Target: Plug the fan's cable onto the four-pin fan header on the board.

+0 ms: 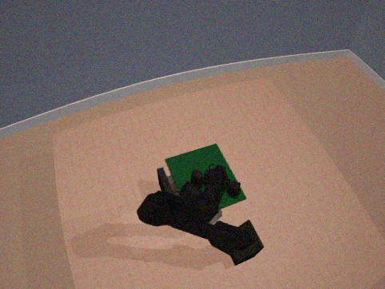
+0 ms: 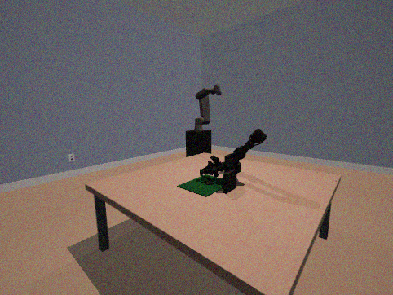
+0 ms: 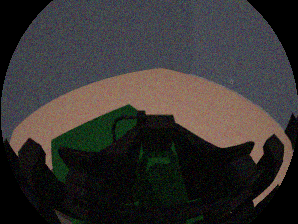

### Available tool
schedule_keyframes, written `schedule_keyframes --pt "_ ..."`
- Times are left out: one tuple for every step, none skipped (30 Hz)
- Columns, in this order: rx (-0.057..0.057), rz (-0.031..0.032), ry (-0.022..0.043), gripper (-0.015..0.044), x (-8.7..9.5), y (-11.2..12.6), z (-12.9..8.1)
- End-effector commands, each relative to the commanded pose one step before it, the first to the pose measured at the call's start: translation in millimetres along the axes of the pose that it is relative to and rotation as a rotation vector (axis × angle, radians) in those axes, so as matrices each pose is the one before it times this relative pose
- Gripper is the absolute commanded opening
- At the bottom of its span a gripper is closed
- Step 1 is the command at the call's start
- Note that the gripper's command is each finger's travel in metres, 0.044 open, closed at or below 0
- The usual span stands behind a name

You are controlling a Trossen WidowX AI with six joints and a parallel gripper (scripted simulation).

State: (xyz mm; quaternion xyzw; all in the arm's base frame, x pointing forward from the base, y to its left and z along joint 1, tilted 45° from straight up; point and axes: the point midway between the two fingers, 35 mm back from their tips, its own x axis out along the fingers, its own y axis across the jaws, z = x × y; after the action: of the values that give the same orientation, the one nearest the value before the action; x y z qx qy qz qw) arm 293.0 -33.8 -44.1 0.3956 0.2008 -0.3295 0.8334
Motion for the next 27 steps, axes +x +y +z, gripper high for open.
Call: schedule_keyframes --pt "0.0043 0.00194 -0.00457 0.0 0.62 0.76 -2.29" --pt "0.0 -0.00003 0.00004 0.0 0.15 -0.01 -0.87" --pt "0.0 -0.00003 0.00004 0.0 0.15 0.0 -0.85" --pt "0.0 -0.00003 0.00004 0.0 0.15 -0.01 -0.87" --pt "0.0 -0.00003 0.00004 0.0 0.15 0.0 -0.85" --pt "0.0 -0.00003 0.00004 0.0 0.15 -0.01 -0.87" --pt "0.0 -0.00003 0.00004 0.0 0.15 0.0 -0.85" --pt "0.0 -0.00003 0.00004 0.0 0.15 -0.01 -0.87" --pt "0.0 -0.00003 0.00004 0.0 0.15 0.0 -0.85" --pt "0.0 -0.00003 0.00004 0.0 0.15 -0.01 -0.87" --pt "0.0 -0.00003 0.00004 0.0 0.15 0.0 -0.85" --pt "0.0 -0.00003 0.00004 0.0 0.15 -0.01 -0.87" --pt "0.0 -0.00003 0.00004 0.0 0.15 0.0 -0.84" --pt "0.0 -0.00003 0.00003 0.0 0.15 -0.01 -0.87" --pt "0.0 -0.00003 0.00004 0.0 0.15 0.0 -0.84" --pt "0.0 -0.00003 0.00003 0.0 0.15 -0.01 -0.87" --pt "0.0 -0.00003 0.00004 0.0 0.15 0.0 -0.84" --pt "0.0 -0.00003 0.00003 0.0 0.15 -0.01 -0.87" --pt "0.0 -0.00003 0.00004 0.0 0.15 0.0 -0.84" --pt "0.0 -0.00003 0.00003 0.0 0.15 -0.01 -0.86" --pt "0.0 -0.00003 0.00004 0.0 0.15 0.0 -0.84" --pt "0.0 -0.00003 0.00003 0.0 0.15 -0.01 -0.86" --pt "0.0 -0.00003 0.00004 0.0 0.15 0.0 -0.84" --pt "0.0 -0.00003 0.00003 0.0 0.15 -0.01 -0.86" --pt "0.0 -0.00003 0.00004 0.0 0.15 0.0 -0.84" --pt "0.0 -0.00003 0.00003 0.0 0.15 0.0 -0.86" --pt "0.0 -0.00003 0.00004 0.0 0.15 0.0 -0.84"
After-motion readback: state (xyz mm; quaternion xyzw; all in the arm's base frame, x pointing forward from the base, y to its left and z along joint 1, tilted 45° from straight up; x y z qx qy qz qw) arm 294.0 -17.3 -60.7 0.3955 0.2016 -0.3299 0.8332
